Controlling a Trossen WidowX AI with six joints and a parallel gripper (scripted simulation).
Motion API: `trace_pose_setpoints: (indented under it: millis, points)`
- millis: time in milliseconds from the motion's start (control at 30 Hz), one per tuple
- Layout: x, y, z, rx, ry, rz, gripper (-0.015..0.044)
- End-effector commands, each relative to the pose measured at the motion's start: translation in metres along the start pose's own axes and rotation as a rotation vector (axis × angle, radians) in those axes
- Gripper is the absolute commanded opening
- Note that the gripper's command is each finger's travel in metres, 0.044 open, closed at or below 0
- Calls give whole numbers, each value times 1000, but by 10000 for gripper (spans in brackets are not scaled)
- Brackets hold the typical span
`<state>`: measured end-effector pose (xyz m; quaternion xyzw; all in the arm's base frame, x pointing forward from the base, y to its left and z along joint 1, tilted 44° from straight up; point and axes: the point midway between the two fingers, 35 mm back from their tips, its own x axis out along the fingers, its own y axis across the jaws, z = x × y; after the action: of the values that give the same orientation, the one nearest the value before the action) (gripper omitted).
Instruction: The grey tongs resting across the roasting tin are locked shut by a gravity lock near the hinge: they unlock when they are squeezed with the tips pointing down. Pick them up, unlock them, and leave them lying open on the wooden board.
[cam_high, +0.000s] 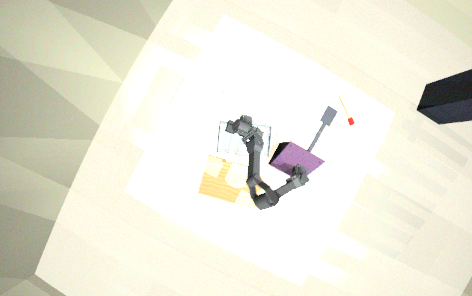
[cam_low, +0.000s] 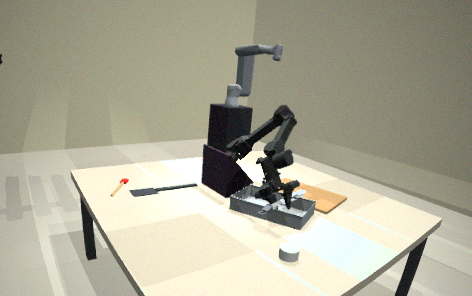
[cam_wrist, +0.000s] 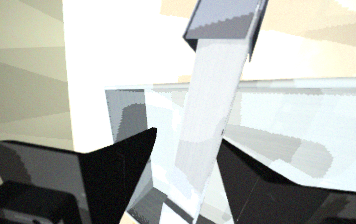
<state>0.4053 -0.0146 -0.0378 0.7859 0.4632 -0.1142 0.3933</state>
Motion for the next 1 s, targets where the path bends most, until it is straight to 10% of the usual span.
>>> trace_pose_setpoints:
  millis: [0, 733, 967]
  points:
    - [7, -3, 1, 11, -1, -6, 260]
    - [5, -1, -1, 0, 3, -1, 42]
    - [-1, 3, 0, 1, 1, -3, -142]
